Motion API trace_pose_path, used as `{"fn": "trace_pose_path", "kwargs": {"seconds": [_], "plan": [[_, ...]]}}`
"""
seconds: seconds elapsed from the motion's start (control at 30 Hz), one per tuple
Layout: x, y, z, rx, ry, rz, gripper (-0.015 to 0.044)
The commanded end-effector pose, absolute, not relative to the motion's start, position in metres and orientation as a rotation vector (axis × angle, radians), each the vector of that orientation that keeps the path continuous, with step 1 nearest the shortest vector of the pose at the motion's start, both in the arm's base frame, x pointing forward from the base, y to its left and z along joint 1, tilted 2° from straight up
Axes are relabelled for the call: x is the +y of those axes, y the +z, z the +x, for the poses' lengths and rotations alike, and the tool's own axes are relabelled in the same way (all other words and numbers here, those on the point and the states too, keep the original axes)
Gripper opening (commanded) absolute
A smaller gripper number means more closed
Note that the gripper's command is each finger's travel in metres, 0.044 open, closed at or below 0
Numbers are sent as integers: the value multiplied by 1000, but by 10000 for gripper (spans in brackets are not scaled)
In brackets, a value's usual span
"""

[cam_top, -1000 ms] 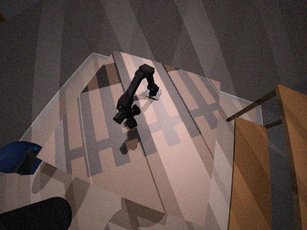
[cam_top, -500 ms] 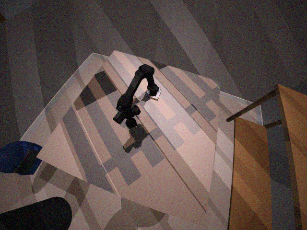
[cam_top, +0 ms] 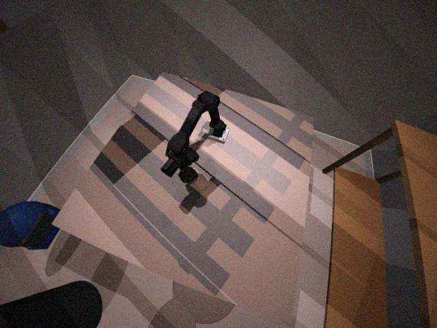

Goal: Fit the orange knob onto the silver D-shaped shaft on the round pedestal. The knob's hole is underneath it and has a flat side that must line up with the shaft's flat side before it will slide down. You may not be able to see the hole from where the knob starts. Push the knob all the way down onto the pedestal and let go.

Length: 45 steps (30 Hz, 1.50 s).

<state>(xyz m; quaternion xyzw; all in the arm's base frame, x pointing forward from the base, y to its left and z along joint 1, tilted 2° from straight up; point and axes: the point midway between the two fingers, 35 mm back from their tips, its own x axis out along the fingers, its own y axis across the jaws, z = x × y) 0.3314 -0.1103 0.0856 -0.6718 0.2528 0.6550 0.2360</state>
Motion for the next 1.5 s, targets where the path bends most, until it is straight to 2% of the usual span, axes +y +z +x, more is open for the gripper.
{"fn": "trace_pose_path", "kwargs": {"seconds": [0.0, 0.73, 1.0, 1.47], "plan": [[-110, 85, 331, 682, 1807, -1854, 0], [-111, 89, 332, 682, 1806, -1854, 0], [-111, 87, 332, 509, 1942, -1985, 0], [-111, 83, 331, 509, 1942, -1985, 0]]}}
